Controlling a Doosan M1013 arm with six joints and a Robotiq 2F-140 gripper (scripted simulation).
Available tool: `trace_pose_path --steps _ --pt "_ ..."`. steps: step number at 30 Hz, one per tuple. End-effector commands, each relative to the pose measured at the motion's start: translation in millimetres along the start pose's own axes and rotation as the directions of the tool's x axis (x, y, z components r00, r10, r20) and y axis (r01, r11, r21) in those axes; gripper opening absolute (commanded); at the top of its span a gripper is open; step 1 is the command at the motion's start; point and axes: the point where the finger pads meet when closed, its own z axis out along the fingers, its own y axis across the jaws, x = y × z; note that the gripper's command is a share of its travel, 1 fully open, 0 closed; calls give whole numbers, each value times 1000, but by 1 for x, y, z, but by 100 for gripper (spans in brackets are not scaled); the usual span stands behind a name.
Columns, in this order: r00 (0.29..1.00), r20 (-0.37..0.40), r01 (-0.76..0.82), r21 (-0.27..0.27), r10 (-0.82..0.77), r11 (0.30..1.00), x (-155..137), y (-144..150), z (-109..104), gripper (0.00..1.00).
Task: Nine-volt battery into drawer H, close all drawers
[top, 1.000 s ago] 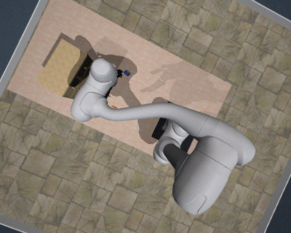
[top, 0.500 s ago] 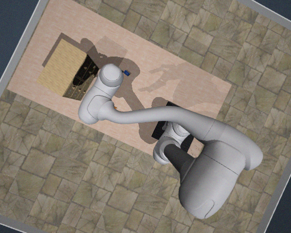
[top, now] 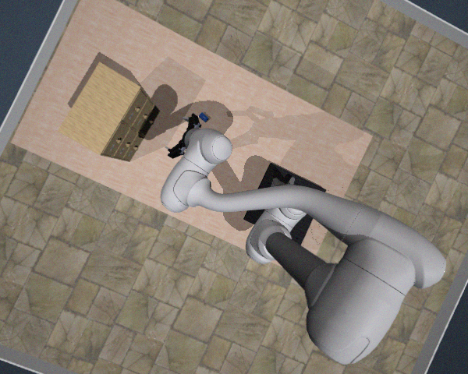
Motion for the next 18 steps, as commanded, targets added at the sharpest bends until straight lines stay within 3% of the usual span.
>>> trace_pose_path --steps 1,18 --pt "973 -231 2 7 0 1000 6 -1 28 100" --pt "957 -292 8 28 1 1000 5 -8 36 100"
